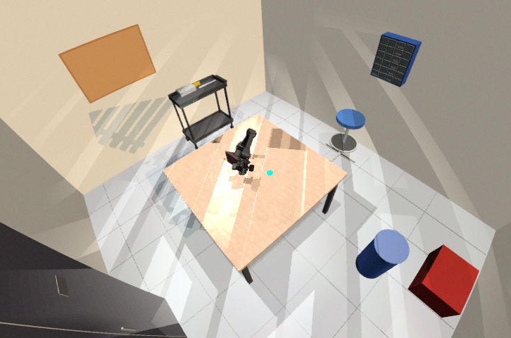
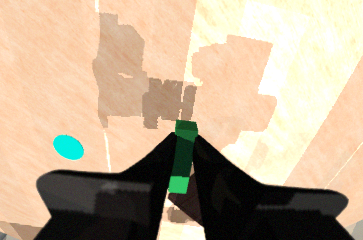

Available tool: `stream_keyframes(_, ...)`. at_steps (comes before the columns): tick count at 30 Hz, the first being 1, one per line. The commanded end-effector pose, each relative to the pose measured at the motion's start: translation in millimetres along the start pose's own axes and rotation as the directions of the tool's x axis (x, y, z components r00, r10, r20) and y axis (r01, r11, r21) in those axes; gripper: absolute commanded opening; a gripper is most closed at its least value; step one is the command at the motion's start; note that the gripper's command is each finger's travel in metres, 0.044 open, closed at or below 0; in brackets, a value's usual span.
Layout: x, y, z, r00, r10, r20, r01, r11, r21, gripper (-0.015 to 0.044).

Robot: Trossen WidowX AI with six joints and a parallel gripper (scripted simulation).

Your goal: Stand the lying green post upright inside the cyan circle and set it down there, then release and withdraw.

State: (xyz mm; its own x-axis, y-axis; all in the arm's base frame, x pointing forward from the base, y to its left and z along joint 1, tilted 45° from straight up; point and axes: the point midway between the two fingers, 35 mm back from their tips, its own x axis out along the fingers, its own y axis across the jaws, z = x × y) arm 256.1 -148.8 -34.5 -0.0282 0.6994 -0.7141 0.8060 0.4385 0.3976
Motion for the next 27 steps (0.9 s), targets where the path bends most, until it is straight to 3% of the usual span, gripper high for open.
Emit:
stream_keyframes(1, -7, 14, -2, 1.0, 0.002, 0.018, -0.001, 0.999, -0.032, 0.0023)
stream_keyframes(27, -18, 86, -28, 1.0, -0.002, 0.03, 0.007, 0.985, -0.175, 0.0023)
